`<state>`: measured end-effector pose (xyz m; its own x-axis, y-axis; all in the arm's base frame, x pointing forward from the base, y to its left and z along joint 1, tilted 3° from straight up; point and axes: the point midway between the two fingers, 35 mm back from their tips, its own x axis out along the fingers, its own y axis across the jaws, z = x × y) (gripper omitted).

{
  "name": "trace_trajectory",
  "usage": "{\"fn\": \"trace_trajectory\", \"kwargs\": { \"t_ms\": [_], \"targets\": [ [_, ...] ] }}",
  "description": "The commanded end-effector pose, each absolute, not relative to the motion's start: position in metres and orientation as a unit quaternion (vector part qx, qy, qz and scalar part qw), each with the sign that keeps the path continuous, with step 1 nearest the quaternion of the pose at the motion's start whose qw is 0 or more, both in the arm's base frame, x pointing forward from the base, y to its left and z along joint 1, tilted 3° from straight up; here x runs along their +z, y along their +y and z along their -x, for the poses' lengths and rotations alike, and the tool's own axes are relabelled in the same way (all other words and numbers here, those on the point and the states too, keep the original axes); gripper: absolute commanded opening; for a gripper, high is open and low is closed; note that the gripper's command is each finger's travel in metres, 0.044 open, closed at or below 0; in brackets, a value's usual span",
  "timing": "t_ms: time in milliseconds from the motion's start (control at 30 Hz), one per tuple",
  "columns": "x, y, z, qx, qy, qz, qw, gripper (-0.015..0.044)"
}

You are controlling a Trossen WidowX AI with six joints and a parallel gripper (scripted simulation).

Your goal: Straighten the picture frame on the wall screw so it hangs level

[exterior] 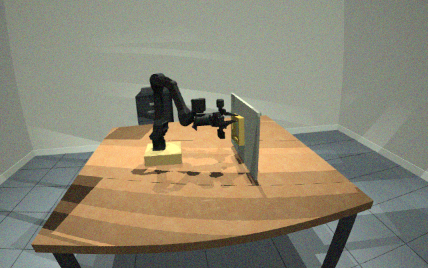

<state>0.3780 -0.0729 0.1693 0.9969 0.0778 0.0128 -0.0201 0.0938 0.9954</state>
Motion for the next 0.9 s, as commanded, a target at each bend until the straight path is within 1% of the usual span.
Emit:
{"fn": "trace_trajectory", "kwargs": {
  "t_ms": [0,867],
  "targets": [
    [0.1729,-0.0726,-0.3788,0.038,0.018,-0.669,0.742,0.0000],
    [0.1647,-0.0740,-0.3792,0.038,0.018,-0.669,0.742,0.0000]
  ]
}}
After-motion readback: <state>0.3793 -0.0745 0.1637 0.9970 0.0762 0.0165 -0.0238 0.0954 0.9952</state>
